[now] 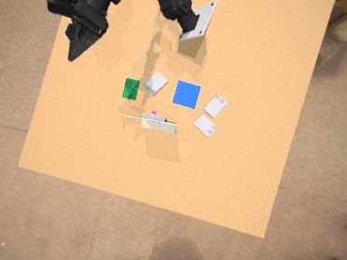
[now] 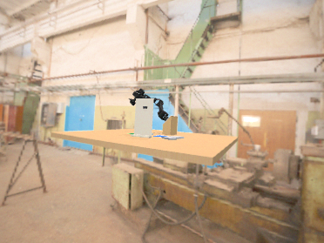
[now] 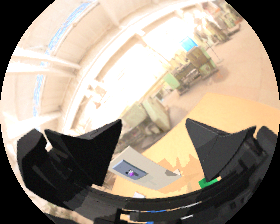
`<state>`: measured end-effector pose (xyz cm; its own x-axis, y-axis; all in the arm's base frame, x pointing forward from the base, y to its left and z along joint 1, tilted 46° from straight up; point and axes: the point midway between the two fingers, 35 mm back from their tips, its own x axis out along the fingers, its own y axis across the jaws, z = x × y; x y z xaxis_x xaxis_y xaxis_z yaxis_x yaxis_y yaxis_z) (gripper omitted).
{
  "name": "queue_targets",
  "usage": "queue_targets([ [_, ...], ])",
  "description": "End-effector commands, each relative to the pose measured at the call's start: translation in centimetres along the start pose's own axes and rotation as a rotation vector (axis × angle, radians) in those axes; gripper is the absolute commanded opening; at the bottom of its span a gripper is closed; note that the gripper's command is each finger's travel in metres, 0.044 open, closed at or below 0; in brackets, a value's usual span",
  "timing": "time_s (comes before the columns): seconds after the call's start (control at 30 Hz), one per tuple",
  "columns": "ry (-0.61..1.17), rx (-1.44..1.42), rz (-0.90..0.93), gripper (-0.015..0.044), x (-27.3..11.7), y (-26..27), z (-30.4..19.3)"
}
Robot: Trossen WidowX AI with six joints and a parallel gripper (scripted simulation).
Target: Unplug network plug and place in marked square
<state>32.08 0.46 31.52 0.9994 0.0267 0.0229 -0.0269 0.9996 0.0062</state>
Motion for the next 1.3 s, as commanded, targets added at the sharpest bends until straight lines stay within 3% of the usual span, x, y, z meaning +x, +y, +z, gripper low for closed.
queue_targets([
  [0.0, 0.002, 0.004, 0.001, 0.0374, 0.0, 0.0, -0.1],
  [0.3, 0.095, 0.188, 0.054, 0.0156, -0.3, 1.2, -5.7],
  [1.1, 0.415, 0.726, 0.106, 0.0156, -5.6, 4.3, -20.8],
  [1.27, 0.437, 0.76, 0.103, 0.0156, -6.1, 4.4, -21.6],
])
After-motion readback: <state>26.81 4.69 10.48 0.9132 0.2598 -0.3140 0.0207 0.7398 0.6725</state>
